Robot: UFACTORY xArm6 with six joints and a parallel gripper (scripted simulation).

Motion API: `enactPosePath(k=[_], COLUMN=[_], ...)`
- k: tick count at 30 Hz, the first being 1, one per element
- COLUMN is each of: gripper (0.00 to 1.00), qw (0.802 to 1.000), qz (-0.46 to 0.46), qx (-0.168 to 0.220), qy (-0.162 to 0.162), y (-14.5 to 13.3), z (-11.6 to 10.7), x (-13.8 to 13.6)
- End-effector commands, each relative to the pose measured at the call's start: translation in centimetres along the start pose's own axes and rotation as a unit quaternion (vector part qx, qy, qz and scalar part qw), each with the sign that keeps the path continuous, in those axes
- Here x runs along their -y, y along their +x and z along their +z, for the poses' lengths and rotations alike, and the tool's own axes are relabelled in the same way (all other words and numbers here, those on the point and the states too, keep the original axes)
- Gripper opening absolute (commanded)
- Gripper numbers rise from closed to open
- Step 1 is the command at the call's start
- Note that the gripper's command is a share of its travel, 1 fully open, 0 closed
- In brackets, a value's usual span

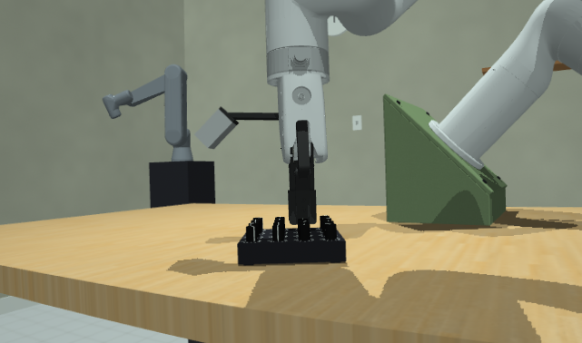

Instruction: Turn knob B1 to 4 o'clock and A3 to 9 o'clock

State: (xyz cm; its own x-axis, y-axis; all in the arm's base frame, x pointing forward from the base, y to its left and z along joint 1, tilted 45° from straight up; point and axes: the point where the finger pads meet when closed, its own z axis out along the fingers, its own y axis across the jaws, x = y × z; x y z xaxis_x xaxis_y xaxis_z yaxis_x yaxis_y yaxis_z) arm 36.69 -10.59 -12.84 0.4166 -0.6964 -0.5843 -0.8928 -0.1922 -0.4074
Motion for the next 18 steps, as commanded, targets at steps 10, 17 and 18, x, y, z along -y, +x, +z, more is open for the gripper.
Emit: enactPosePath(k=[10,17,18], gripper=[0.08,0.08,0.08], qw=[1.000,1.000,0.999], qz=[0.012,0.028,0.033], qx=[-0.001,-0.001,-0.001], qy=[0.001,0.001,0.001], y=[0.10,0.10,0.10], z=[-0.12,-0.12,-0.12], x=[0.08,0.08,0.08])
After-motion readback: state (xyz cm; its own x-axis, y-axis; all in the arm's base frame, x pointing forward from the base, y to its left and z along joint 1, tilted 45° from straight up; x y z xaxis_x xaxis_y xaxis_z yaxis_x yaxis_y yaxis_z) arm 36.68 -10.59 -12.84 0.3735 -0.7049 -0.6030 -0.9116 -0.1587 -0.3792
